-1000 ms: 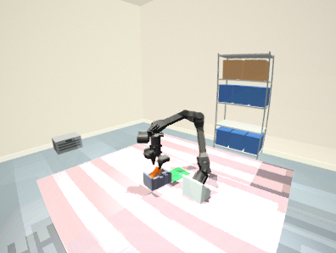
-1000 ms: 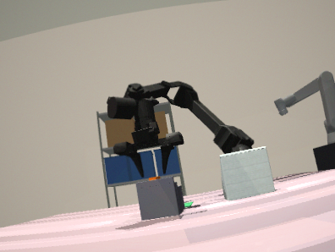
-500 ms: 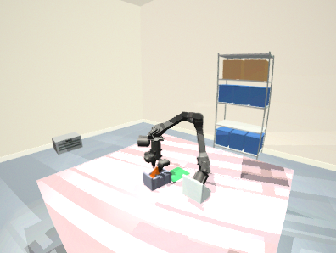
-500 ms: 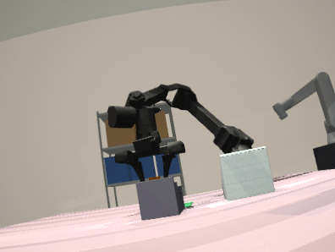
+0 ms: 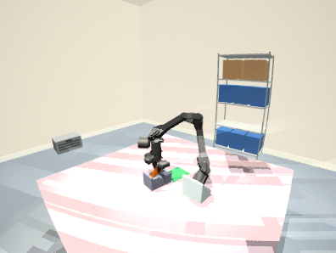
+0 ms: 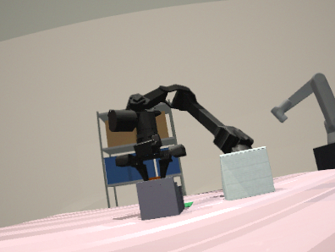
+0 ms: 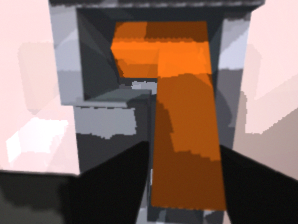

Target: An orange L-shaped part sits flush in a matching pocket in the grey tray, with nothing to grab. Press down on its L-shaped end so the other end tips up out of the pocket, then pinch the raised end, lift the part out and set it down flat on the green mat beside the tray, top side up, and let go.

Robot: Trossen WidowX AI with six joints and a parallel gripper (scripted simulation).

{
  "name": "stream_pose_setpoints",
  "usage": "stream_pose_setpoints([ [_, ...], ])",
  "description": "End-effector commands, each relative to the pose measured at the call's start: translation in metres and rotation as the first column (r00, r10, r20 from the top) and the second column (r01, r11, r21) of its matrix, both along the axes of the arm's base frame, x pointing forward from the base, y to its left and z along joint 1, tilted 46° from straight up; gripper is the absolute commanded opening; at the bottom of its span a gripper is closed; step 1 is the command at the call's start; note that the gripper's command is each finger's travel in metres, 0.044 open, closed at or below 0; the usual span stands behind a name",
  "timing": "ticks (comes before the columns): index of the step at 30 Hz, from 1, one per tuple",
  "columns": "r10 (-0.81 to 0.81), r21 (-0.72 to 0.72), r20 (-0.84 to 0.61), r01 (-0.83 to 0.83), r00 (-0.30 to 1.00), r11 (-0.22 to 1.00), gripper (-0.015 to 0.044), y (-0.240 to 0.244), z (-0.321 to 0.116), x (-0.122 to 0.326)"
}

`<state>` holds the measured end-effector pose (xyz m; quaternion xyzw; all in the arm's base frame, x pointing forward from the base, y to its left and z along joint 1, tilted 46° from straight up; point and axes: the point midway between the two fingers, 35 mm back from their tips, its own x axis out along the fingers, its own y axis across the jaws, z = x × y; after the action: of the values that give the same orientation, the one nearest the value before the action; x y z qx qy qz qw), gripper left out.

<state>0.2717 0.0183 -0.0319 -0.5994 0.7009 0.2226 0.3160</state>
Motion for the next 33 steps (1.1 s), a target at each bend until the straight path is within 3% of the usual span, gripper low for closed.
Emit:
stream_pose_setpoints([
  [1,0.0,0.0,0.001,0.0,1.0,1.0,0.0122,0.0,0.0,0.0],
  [7,0.0,0.0,0.001,0.0,1.0,1.0,0.0082,0.0,0.0,0.0],
  [10,0.0,0.0,0.001,0.0,1.0,1.0,0.0003,0.0,0.0,0.0],
  [33,0.001,-0.003,-0.004,-0.001,1.0,1.0,0.0,0.018,0.018,0.002],
])
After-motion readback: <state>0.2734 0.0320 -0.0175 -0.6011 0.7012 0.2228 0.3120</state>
